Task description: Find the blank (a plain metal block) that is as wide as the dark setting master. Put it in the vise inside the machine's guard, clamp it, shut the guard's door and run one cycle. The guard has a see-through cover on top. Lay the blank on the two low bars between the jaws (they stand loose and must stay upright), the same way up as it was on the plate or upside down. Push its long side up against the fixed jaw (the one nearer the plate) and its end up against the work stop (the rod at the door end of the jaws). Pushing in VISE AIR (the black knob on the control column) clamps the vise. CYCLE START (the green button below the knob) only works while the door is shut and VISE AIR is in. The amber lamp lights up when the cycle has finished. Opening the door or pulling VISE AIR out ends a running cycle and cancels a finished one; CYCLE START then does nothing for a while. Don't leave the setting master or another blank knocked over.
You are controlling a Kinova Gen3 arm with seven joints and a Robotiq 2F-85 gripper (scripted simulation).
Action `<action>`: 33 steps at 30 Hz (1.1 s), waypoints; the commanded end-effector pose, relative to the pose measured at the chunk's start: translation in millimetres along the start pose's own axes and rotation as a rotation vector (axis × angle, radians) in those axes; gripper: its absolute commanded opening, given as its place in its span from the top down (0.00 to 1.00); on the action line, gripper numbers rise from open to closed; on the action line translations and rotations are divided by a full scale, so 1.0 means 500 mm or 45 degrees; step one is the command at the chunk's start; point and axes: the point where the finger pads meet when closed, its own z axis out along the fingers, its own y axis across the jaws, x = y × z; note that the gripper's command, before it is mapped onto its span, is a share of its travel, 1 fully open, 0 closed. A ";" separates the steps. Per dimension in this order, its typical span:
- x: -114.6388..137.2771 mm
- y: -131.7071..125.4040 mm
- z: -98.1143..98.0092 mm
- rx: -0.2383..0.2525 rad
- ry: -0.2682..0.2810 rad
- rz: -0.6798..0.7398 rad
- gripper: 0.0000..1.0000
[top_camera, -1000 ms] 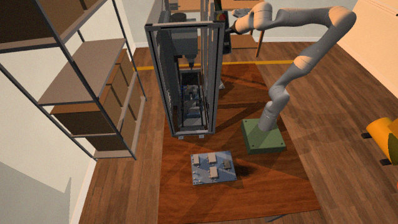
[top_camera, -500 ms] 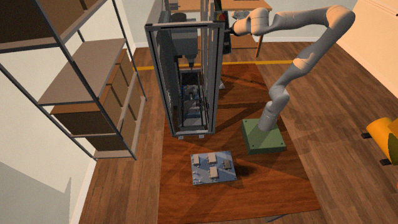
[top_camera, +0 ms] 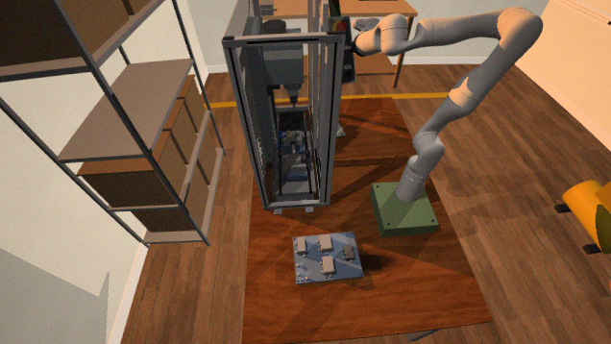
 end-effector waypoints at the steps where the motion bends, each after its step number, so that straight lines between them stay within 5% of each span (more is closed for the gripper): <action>1: 0.001 0.000 0.033 0.000 0.001 0.001 0.90; 3: 0.001 0.000 0.057 0.000 0.001 0.001 0.90; 15: 0.001 0.000 0.057 0.000 0.001 0.001 0.90; 20: 0.001 0.000 0.116 0.000 0.001 0.001 0.90; 33: 0.001 0.000 0.125 0.000 0.001 0.001 0.90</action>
